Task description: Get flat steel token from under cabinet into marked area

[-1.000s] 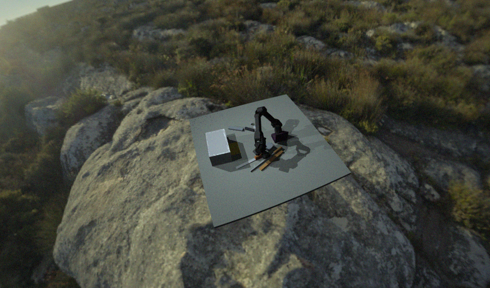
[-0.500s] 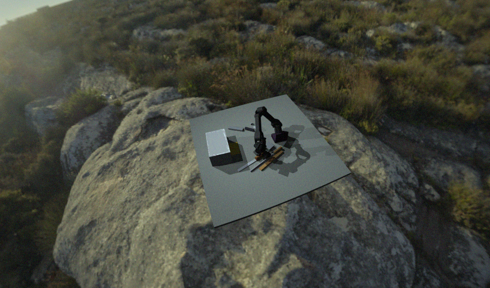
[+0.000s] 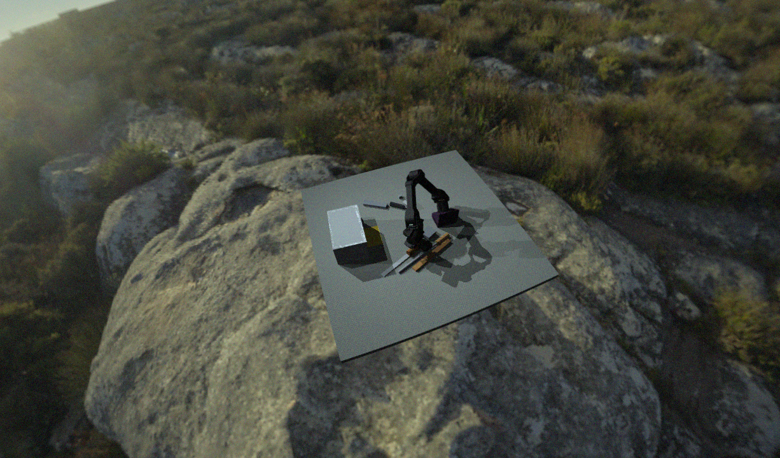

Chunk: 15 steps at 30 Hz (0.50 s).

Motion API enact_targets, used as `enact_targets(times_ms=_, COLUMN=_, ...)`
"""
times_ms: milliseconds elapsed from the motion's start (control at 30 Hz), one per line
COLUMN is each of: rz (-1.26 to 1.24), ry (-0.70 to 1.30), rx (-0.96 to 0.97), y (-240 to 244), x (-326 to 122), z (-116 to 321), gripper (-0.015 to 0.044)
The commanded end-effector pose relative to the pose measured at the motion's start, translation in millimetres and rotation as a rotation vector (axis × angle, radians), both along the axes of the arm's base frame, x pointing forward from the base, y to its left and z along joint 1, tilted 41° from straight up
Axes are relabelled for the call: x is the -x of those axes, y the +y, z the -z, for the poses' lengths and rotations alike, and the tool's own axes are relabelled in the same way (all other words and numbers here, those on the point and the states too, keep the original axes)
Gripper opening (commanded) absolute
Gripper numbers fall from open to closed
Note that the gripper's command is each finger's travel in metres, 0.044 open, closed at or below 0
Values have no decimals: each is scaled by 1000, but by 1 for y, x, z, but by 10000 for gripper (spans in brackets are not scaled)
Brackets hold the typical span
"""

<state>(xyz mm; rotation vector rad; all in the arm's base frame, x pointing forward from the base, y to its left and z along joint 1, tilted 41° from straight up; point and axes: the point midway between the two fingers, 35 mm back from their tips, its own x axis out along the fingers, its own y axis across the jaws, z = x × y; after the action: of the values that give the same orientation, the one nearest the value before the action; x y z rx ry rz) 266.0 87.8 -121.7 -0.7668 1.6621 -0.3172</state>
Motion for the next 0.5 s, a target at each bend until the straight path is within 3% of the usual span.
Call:
enact_targets(times_ms=0, rz=-21, ry=18, rx=-6, y=-1, x=-1, z=-2, gripper=0)
enact_targets(times_ms=467, rz=-33, ry=28, rx=-5, y=-15, x=-2, z=-13, gripper=0)
